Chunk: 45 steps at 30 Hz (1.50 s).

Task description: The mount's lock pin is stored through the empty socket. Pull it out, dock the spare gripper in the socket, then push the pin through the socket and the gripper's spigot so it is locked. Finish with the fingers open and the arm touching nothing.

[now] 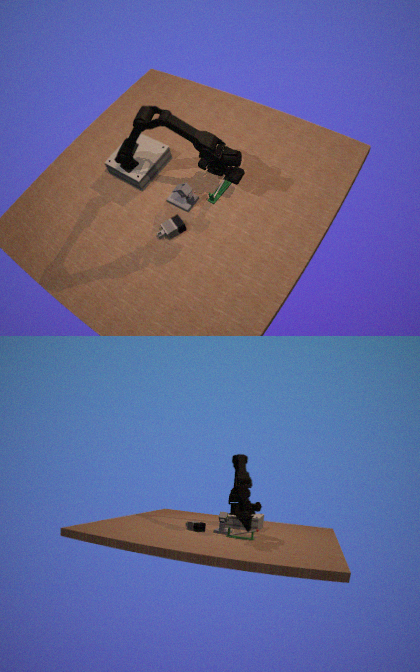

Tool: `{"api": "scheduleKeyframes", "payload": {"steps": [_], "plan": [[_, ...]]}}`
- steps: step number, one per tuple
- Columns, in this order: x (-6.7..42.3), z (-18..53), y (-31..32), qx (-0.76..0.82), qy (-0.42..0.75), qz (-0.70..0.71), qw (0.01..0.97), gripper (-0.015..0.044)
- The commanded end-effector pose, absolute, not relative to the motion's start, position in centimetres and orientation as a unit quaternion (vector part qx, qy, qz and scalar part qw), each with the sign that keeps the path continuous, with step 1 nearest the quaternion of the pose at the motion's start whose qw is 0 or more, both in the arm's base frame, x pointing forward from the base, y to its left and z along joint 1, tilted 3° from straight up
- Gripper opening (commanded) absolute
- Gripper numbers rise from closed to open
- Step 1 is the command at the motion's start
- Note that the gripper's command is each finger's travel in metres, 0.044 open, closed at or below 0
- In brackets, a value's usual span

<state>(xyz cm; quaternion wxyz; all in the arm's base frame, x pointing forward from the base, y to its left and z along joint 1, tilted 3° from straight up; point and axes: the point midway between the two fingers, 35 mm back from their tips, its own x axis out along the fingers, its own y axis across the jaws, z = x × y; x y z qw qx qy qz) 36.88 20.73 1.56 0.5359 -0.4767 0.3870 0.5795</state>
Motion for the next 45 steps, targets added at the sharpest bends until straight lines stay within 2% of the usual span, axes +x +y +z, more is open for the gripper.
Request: {"api": "scheduleKeyframes", "payload": {"steps": [1,22,28,32,45], "plan": [[36.6,0.5,20.6,-0.475,0.39,0.583,0.532,0.018],[36.6,-1.4,20.5,-0.475,0.39,0.583,0.532,0.018],[36.6,-1.4,20.5,-0.475,0.39,0.583,0.532,0.0023],[36.6,-1.4,20.5,-0.475,0.39,0.583,0.532,0.0],[36.6,-0.2,20.5,-0.474,0.391,0.582,0.532,0.0]]}}
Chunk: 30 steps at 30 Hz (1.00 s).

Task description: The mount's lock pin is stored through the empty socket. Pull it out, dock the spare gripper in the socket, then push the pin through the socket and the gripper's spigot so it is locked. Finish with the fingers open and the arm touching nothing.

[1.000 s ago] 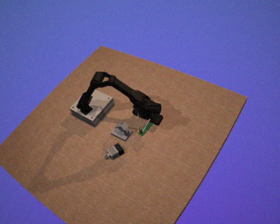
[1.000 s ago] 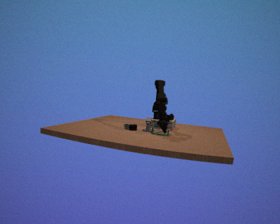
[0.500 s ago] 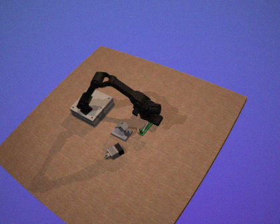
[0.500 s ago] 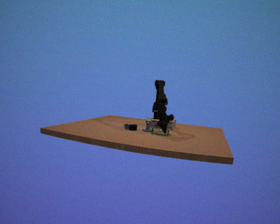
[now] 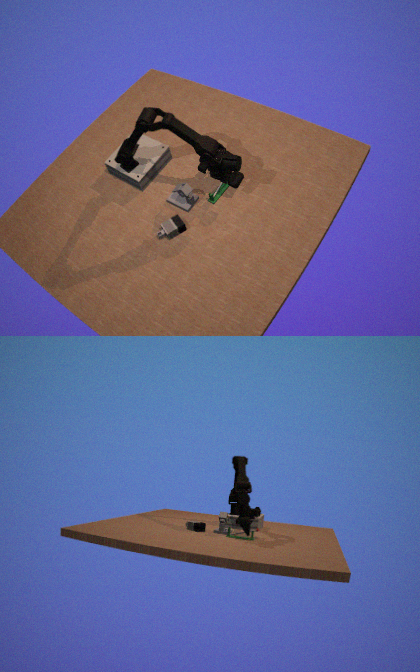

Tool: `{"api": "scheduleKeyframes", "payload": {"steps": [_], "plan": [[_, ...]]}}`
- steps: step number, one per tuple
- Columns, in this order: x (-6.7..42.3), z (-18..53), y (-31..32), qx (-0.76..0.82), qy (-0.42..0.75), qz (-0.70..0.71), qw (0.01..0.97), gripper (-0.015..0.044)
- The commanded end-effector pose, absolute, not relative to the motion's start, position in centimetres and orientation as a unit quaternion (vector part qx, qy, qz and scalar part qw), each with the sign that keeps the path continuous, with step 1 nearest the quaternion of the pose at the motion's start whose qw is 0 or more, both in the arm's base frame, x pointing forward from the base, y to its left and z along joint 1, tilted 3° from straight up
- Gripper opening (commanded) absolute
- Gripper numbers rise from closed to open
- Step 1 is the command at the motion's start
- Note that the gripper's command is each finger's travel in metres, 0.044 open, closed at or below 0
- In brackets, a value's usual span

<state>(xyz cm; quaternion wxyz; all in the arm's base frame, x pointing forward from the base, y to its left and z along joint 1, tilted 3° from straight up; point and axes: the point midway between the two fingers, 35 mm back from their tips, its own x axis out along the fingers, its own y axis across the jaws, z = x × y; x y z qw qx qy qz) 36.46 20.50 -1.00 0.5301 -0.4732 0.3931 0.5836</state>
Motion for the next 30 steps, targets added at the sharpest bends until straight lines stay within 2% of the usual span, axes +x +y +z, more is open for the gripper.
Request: {"api": "scheduleKeyframes", "payload": {"steps": [1,30], "plan": [[36.5,0.0,20.5,-0.474,0.392,0.583,0.532,0.0],[36.3,2.3,20.5,-0.455,0.398,0.582,0.543,0.0]]}}
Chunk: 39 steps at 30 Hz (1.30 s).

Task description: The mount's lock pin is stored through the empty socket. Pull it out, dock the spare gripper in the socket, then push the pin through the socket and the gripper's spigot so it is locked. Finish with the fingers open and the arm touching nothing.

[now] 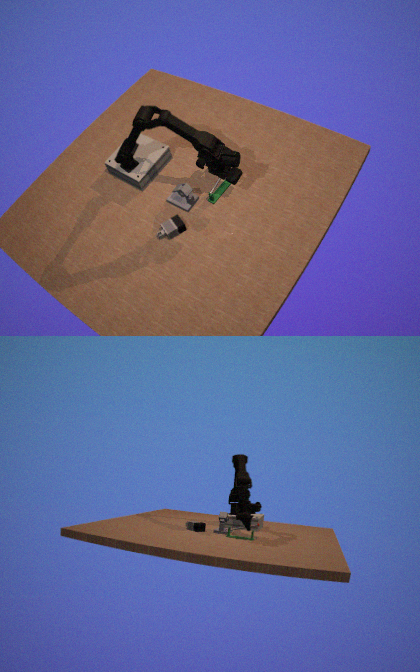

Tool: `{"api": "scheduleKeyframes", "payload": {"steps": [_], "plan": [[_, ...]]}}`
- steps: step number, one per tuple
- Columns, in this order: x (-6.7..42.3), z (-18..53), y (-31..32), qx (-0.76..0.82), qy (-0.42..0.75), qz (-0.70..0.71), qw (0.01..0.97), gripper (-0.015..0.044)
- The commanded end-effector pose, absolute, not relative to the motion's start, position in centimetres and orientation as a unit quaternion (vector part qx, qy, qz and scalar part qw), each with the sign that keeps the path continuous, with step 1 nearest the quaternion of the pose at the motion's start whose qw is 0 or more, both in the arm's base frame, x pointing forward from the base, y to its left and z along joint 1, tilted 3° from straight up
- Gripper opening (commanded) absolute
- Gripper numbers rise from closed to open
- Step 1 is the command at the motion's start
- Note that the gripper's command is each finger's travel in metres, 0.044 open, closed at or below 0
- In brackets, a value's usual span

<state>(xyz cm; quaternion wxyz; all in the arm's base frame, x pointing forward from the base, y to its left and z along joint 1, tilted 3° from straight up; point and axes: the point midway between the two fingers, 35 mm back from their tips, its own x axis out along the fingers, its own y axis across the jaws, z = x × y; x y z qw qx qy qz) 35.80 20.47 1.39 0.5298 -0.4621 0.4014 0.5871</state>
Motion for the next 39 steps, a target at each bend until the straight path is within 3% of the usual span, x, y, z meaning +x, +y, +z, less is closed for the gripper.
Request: {"api": "scheduleKeyframes", "payload": {"steps": [1,23,39], "plan": [[36.4,2.5,20.5,-0.453,0.398,0.581,0.546,0.0],[36.7,5.6,18.2,-0.46,0.398,0.587,0.534,0.0],[36.8,3.5,18.1,-0.459,0.396,0.586,0.537,0.0]]}}
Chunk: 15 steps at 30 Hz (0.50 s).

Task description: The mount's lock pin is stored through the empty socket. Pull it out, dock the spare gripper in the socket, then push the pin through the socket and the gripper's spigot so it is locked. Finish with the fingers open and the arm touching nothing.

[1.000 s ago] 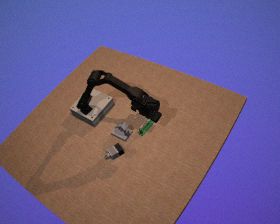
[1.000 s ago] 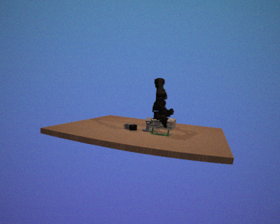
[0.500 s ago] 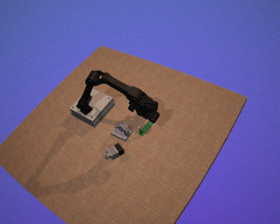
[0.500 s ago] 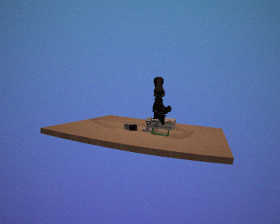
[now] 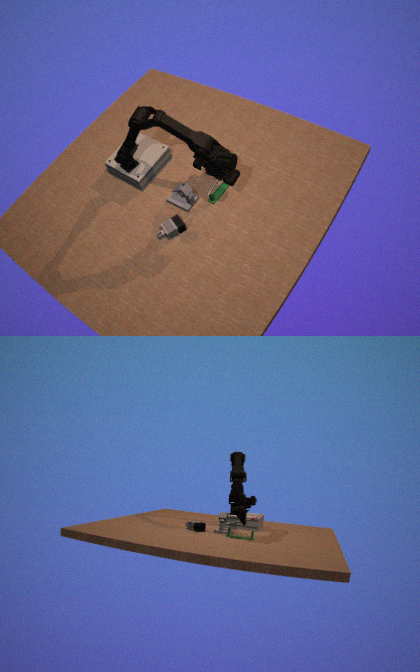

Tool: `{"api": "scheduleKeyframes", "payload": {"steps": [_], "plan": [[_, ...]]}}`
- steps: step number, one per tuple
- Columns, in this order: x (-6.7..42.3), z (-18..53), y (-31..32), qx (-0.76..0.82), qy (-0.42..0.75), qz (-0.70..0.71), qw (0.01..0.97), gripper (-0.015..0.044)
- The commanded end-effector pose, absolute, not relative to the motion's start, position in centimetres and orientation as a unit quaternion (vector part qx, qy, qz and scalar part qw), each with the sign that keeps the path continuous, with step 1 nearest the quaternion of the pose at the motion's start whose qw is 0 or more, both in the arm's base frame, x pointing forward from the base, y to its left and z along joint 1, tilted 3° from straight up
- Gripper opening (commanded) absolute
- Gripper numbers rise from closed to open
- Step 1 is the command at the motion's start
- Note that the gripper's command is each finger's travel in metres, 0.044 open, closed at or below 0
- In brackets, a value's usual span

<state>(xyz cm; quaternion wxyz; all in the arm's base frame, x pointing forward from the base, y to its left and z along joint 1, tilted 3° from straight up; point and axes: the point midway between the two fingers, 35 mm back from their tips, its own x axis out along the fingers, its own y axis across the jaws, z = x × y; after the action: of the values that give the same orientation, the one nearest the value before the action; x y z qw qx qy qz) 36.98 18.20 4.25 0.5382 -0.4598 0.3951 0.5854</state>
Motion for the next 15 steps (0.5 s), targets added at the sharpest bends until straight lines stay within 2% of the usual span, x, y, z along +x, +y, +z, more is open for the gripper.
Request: {"api": "scheduleKeyframes", "payload": {"steps": [1,15], "plan": [[36.8,3.4,18.1,-0.46,0.396,0.586,0.537,0.0],[36.9,1.3,18.0,-0.461,0.393,0.584,0.541,0.0]]}}
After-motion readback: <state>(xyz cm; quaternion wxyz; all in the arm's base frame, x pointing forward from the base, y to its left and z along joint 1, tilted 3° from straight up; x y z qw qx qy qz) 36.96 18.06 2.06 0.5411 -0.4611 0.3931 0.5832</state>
